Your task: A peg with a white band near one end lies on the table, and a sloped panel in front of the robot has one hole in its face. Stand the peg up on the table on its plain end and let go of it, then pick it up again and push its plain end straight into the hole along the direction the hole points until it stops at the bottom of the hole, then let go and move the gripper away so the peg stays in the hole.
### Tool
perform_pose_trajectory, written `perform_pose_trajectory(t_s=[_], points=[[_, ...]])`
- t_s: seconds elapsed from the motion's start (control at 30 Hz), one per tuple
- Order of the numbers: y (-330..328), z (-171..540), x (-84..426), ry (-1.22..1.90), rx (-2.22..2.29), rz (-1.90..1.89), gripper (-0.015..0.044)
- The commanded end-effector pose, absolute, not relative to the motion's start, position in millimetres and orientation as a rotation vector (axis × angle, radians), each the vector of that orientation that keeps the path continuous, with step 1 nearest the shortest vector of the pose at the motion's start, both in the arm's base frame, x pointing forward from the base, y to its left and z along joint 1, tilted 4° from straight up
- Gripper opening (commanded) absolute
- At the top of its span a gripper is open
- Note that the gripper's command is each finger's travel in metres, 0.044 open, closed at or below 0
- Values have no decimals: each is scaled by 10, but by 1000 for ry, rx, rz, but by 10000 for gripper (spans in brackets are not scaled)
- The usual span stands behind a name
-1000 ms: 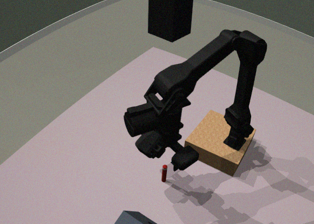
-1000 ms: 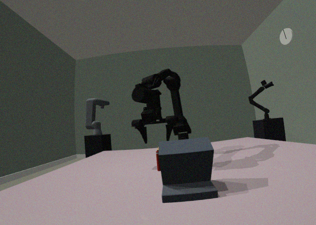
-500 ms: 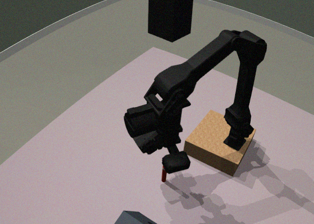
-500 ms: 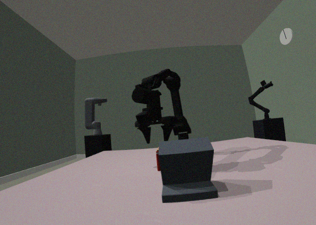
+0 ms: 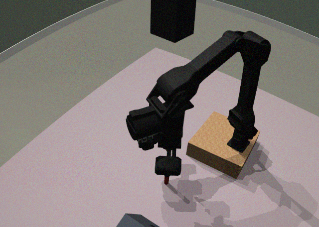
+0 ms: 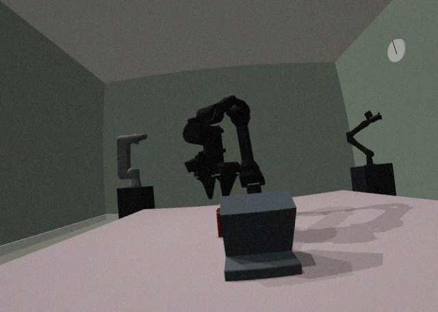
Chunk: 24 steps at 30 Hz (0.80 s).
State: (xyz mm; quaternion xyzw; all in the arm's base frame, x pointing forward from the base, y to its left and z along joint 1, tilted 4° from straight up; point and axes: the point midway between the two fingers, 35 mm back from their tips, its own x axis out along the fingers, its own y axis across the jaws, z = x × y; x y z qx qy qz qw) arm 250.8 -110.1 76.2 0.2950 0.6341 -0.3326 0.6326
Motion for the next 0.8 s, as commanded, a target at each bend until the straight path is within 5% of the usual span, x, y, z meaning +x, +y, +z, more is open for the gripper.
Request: perform_pose_trajectory(t_s=[0.0, 0.77], points=[[-1100, 750, 2508, 1415, 762, -847, 440], [-1103, 717, 2496, 1178, 1187, -1279, 440]])
